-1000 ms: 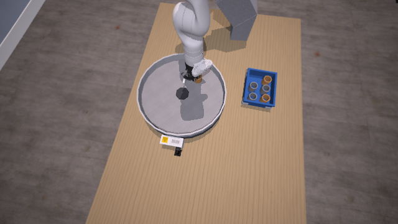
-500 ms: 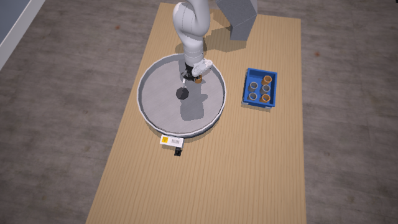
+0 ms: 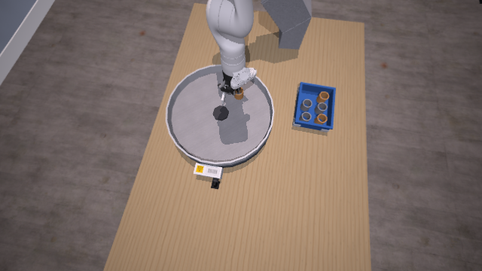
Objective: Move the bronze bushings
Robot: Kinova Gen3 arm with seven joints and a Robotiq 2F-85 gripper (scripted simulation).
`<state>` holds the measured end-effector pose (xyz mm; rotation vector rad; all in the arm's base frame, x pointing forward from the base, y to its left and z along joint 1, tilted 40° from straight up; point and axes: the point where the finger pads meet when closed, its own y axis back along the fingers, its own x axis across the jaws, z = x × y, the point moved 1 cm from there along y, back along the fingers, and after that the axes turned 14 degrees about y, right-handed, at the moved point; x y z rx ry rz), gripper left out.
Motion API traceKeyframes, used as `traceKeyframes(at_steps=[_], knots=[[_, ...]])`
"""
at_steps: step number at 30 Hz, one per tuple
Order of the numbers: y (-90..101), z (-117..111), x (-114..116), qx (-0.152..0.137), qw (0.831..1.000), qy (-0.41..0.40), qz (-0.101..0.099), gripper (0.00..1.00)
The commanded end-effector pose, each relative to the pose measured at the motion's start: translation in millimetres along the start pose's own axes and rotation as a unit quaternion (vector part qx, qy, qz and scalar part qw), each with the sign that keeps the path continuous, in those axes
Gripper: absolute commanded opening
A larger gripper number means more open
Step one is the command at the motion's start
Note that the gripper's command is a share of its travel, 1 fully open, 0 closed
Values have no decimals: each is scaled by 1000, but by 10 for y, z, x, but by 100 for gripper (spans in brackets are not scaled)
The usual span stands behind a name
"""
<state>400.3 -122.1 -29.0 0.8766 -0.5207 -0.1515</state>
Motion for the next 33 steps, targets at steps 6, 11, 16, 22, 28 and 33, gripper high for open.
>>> traceKeyframes(at_steps=[6, 11, 16, 22, 28, 33], knots=[[265, -69, 16, 7, 1000, 4, 6, 14], [280, -69, 16, 7, 1000, 4, 6, 14], [280, -69, 16, 7, 1000, 4, 6, 14], [280, -69, 16, 7, 1000, 4, 6, 14], [280, -69, 16, 7, 1000, 4, 6, 14], [280, -69, 16, 7, 1000, 4, 6, 14]])
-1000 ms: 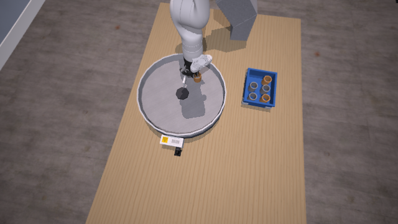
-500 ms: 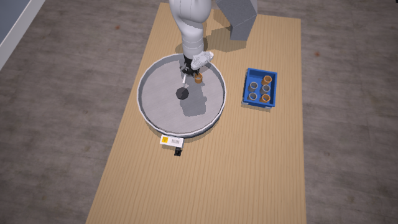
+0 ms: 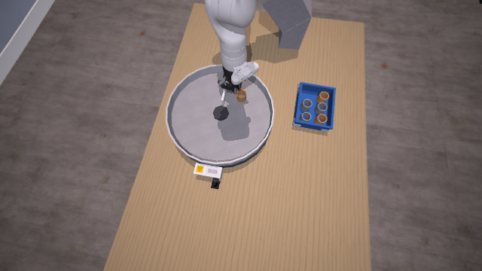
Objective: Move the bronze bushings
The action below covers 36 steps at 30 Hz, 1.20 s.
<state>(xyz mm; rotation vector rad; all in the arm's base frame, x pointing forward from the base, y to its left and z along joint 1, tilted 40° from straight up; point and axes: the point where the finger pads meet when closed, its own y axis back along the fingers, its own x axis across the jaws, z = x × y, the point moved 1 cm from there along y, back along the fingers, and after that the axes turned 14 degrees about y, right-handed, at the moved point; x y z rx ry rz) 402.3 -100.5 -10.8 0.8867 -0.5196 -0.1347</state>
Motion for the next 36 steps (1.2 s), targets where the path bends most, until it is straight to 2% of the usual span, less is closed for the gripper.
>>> traceKeyframes(at_steps=[1, 12, 17, 19, 34, 36], knots=[[5, -5, 3, 1, 1000, 0, 0, 14], [5, -10, -2, 1, 1000, 0, 0, 12], [7, -197, -163, 1, 1000, 0, 0, 12], [7, -197, -163, 1, 1000, 0, 0, 12], [6, -1593, -1422, 1, 1000, 0, 0, 12], [6, -1593, -1422, 1, 1000, 0, 0, 12]])
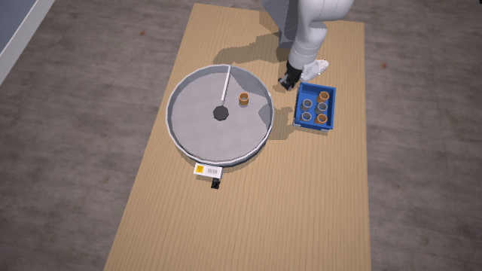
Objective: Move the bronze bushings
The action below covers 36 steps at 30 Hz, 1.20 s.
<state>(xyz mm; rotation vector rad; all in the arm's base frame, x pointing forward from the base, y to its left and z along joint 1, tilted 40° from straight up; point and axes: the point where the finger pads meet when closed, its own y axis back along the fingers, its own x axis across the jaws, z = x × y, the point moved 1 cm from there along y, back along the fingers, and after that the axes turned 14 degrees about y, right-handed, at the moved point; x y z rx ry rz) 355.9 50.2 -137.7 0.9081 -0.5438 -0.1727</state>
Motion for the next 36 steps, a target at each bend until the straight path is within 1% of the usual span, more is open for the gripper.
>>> traceKeyframes(at_steps=[1, 2, 8, 10, 13, 19, 36], knots=[[-28, -227, -187, -7, 1000, 19, 14, 12], [-33, -354, -306, -7, 1000, 18, 14, 12], [-54, -855, -797, -7, 1000, 19, 14, 12], [-59, -980, -912, -7, 1000, 18, 14, 12], [-64, -1087, -1023, -7, 1000, 19, 14, 12], [-66, -1124, -1064, -7, 1000, 19, 14, 12], [-66, -1124, -1065, -7, 1000, 19, 14, 12]])
